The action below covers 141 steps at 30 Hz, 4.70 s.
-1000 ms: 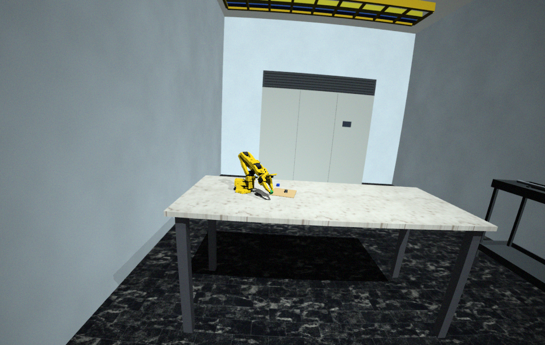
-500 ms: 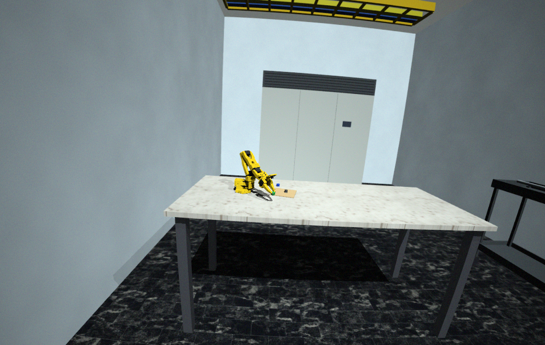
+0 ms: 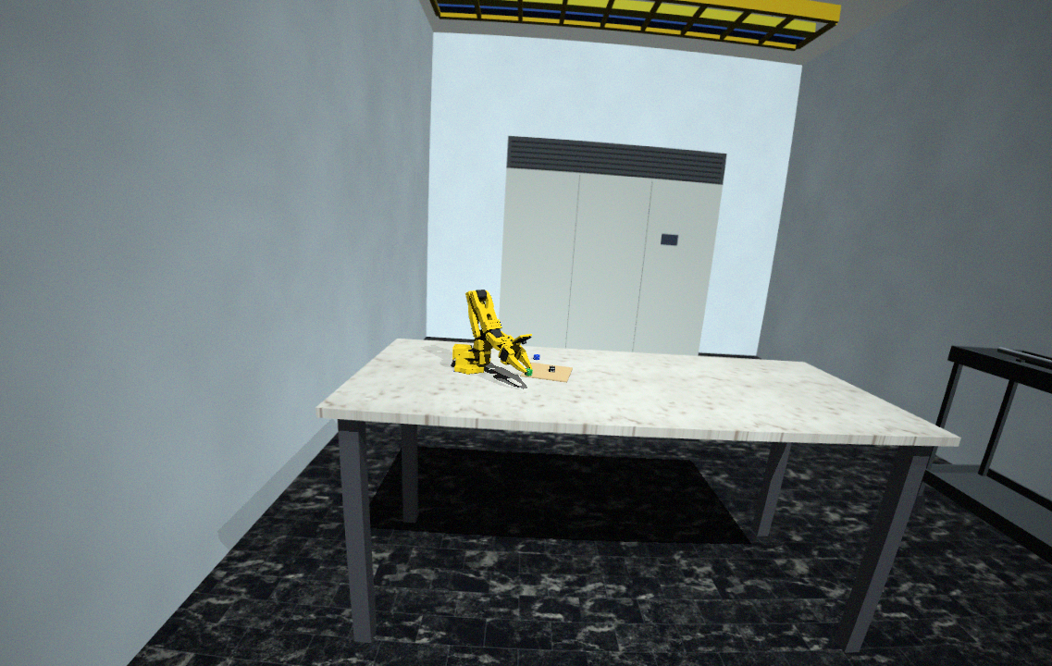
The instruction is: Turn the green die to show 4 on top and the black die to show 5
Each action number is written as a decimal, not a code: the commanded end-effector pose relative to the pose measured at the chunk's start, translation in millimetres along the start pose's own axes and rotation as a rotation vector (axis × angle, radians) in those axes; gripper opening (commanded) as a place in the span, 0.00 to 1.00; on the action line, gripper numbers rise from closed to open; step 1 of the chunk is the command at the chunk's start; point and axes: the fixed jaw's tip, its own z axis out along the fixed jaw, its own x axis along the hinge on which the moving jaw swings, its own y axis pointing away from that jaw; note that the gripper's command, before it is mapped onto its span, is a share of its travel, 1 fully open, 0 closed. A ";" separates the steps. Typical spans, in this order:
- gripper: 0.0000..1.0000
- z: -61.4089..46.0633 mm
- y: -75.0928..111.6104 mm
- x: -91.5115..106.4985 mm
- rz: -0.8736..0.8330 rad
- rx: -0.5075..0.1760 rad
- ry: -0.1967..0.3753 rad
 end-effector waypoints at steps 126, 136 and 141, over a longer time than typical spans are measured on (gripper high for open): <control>0.00 9.1 1.0 30.3 -0.029 -0.006 -0.016; 0.00 11.2 0.9 35.5 -0.029 -0.006 -0.016; 0.00 11.2 0.9 35.6 -0.030 -0.006 -0.016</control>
